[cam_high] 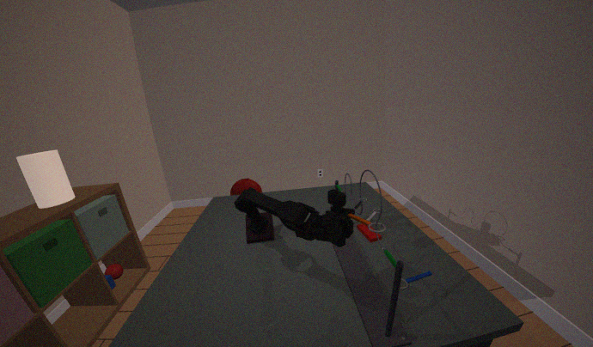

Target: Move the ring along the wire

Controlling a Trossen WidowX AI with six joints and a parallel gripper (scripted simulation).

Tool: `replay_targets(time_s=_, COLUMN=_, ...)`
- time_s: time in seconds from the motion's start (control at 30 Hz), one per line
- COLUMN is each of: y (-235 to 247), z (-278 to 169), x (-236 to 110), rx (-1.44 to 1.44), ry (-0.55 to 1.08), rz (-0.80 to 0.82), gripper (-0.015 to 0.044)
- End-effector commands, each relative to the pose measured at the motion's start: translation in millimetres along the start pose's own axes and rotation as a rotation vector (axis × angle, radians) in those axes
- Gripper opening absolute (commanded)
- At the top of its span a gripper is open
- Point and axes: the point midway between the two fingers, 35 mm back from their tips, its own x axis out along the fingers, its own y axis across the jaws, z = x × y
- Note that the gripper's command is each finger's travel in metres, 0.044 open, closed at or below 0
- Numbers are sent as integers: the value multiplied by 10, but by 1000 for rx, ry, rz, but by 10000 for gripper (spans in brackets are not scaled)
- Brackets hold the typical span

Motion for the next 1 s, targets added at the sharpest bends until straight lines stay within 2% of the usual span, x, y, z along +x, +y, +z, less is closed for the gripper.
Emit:
replay_targets(time_s=0.0, y=127, z=-6, x=-16, rx=48, ry=0, rz=36, gripper=-150)
replay_targets(time_s=0.63, y=488, z=57, x=-55, rx=269, ry=2, rz=153, gripper=-150)
replay_targets(time_s=0.97, y=679, z=136, x=3, rx=381, ry=-79, rz=190, gripper=-150)
